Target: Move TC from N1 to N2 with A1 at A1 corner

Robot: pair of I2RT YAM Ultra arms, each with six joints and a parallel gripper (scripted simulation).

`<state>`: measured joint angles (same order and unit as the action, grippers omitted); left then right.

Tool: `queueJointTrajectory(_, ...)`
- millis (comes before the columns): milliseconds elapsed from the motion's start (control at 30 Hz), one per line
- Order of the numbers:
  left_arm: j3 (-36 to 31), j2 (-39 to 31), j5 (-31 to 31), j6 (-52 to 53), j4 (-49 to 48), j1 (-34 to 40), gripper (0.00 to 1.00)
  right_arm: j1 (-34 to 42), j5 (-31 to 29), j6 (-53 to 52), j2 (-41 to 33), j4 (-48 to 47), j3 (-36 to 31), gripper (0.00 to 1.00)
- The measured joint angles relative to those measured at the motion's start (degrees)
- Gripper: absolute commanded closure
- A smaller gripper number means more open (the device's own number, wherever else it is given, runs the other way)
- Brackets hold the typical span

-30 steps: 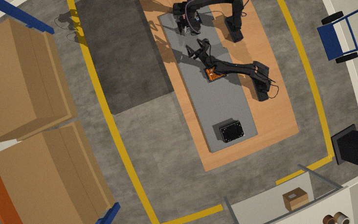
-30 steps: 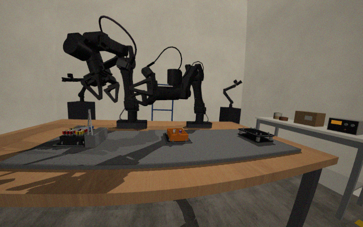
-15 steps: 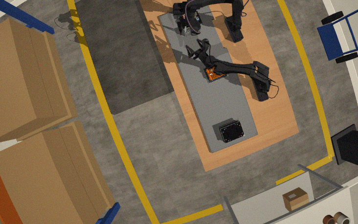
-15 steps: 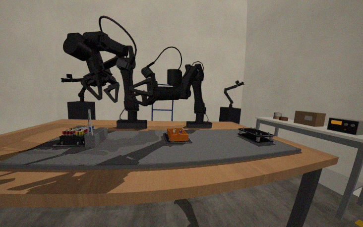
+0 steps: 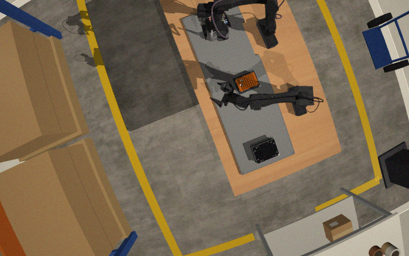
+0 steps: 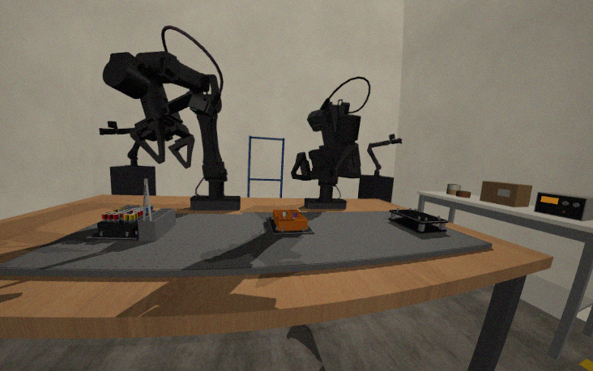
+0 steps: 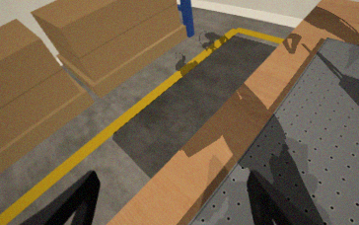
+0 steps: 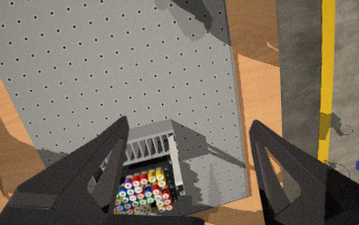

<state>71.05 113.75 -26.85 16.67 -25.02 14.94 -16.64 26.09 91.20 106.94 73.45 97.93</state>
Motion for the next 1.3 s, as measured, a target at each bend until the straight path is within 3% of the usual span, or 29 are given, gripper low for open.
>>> queueJointTrajectory(333, -7.5, -10.27, 7.17, -4.87, 12.76, -17.64, 0.0, 9.75, -2.78, -10.16, 0.02, -10.56, -3.28, 0.0)
queueJointTrajectory(667, -13.05, -18.67, 14.1, -9.42, 26.23, -32.54, 0.0, 26.95, -6.29, -29.42, -0.17, -29.68, -8.09, 0.0)
queueJointTrajectory(933, -17.97, -25.92, 19.41, -12.7, 36.22, -46.95, 0.0, 46.51, -9.7, -47.36, -2.19, -47.43, -15.87, 0.0)
queueJointTrajectory(1300, -21.46, -31.23, 22.91, -14.97, 44.54, -56.28, 0.0, 62.01, -15.72, -65.66, -4.31, -67.78, -24.06, 0.0)
